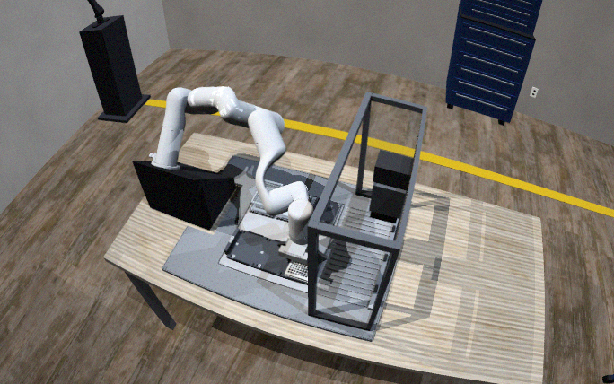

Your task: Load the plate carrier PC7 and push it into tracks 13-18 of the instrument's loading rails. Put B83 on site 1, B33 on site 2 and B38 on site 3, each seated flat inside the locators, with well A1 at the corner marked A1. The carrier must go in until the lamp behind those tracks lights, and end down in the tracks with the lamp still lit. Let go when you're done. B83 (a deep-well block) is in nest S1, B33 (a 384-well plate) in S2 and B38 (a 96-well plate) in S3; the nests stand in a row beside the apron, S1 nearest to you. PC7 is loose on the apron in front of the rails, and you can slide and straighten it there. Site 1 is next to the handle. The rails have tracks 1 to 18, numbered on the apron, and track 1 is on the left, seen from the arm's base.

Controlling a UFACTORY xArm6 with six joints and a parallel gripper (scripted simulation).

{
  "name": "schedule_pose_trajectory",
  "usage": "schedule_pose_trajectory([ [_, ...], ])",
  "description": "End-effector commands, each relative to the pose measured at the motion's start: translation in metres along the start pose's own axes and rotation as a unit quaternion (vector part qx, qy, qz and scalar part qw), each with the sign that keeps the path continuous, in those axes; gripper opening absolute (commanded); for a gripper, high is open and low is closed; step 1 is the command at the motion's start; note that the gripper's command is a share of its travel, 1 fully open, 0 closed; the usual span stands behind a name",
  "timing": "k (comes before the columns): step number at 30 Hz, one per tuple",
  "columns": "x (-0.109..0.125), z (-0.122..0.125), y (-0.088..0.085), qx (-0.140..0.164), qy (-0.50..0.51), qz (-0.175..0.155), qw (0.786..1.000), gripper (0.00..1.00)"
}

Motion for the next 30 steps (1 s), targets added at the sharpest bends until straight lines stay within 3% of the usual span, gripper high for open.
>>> schedule_pose_trajectory([
  [1,-0.0006,-0.0017,-0.0023,-0.002,-0.001,0.001,1.0,0.0],
  [7,-0.0006,-0.0017,-0.0024,-0.002,-0.001,0.001,1.0,0.0],
  [8,-0.0005,-0.0017,-0.0017,-0.002,-0.001,0.001,1.0,1.0],
  [30,-0.0006,-0.0017,-0.0017,-0.002,-0.001,0.001,1.0,1.0],
])
Point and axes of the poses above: the point where the finger pads meet when closed, its own y axis out along the fingers, its own z axis across the jaws, x = y × z, the point moved 3 cm from there along -y, back along the fingers, and after that the axes turned 15 degrees about -y, right-handed, at the moved point
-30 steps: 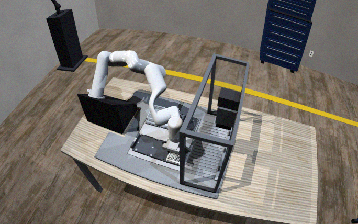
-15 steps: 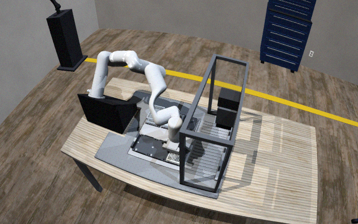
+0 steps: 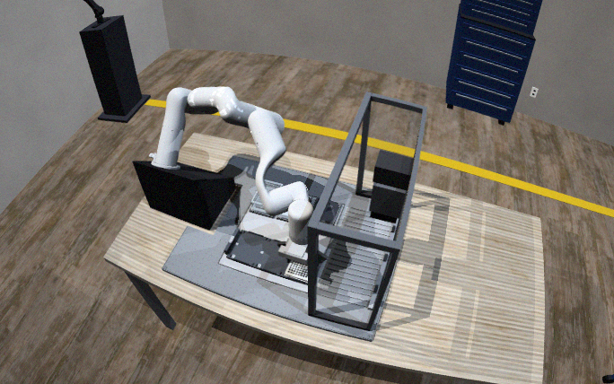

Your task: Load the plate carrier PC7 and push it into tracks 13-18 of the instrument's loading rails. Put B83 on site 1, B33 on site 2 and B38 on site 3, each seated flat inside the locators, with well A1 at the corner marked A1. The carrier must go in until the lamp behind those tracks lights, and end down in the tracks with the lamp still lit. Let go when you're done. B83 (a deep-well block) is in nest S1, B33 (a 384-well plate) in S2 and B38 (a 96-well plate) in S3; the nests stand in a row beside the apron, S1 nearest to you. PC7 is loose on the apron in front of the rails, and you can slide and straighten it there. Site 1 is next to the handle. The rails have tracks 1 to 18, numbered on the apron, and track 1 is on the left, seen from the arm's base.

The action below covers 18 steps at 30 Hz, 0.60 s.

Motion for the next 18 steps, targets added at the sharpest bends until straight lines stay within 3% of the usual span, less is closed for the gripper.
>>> schedule_pose_trajectory([
  [1,-0.0005,-0.0018,-0.0024,-0.002,-0.001,0.001,1.0,1.0],
  [18,-0.0006,-0.0018,-0.0091,-0.002,-0.001,0.001,1.0,1.0],
])
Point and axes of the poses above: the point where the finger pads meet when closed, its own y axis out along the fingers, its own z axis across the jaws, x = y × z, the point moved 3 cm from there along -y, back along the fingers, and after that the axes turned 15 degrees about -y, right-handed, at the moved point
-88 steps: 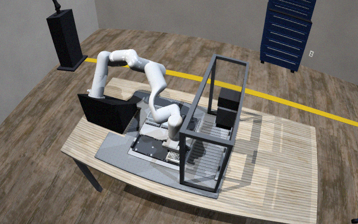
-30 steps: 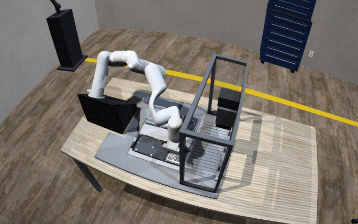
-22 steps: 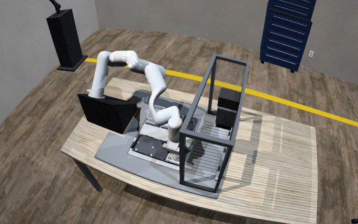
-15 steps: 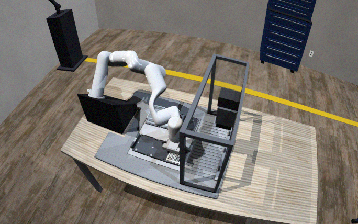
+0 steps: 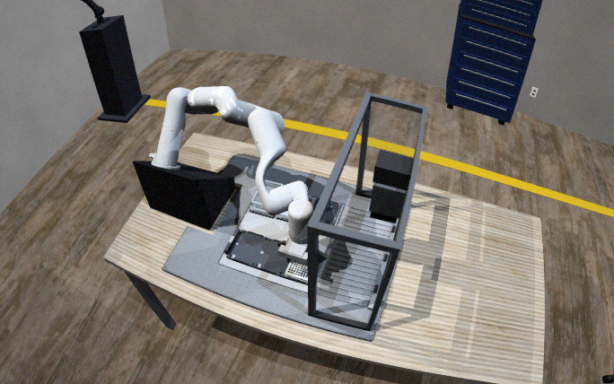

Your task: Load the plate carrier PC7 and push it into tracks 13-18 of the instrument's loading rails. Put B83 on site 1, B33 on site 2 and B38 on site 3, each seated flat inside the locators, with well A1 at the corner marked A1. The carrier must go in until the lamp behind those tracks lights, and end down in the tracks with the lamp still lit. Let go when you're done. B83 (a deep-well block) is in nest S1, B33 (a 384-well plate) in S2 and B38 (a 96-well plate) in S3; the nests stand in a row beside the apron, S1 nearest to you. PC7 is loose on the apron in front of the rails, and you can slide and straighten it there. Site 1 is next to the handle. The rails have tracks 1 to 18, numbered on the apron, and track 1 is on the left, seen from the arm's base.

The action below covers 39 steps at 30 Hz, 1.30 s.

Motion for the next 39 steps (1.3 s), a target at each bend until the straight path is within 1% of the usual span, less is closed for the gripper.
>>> schedule_pose_trajectory([
  [1,0.0,-0.002,-0.007,-0.002,-0.001,0.001,1.0,1.0],
  [13,0.0,-0.002,-0.028,-0.002,-0.001,0.001,1.0,1.0],
  [15,0.0,-0.002,-0.028,-0.002,-0.001,0.001,1.0,1.0],
  [30,0.0,-0.002,-0.053,-0.002,-0.001,0.001,1.0,1.0],
  [32,0.0,-0.002,-0.053,-0.002,-0.001,0.001,1.0,1.0],
  [39,0.0,-0.002,-0.064,-0.002,-0.001,0.001,1.0,1.0],
])
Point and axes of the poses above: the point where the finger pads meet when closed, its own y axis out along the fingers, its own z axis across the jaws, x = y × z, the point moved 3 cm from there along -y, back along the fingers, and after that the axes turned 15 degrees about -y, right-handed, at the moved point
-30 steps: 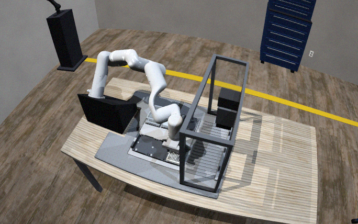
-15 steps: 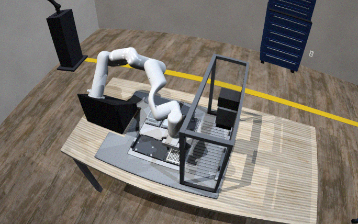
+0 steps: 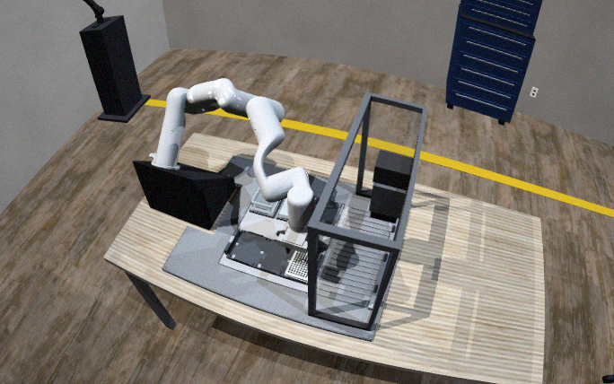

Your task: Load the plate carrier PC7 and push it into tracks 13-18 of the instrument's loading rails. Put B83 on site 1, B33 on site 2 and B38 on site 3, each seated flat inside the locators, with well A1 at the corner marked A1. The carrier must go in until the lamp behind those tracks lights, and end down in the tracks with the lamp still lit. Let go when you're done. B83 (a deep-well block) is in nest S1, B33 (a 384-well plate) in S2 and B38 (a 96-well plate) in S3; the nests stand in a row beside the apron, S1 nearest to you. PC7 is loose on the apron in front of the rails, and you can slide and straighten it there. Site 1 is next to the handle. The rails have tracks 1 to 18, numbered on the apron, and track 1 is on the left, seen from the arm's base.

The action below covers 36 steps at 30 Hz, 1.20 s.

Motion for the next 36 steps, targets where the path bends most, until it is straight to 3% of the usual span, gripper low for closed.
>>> schedule_pose_trajectory([
  [1,0.0,-0.002,-0.01,-0.002,-0.001,0.002,1.0,1.0],
  [25,0.0,-0.002,-0.046,-0.002,-0.001,0.002,1.0,1.0],
  [36,0.0,-0.002,-0.054,-0.002,-0.001,0.002,1.0,1.0],
])
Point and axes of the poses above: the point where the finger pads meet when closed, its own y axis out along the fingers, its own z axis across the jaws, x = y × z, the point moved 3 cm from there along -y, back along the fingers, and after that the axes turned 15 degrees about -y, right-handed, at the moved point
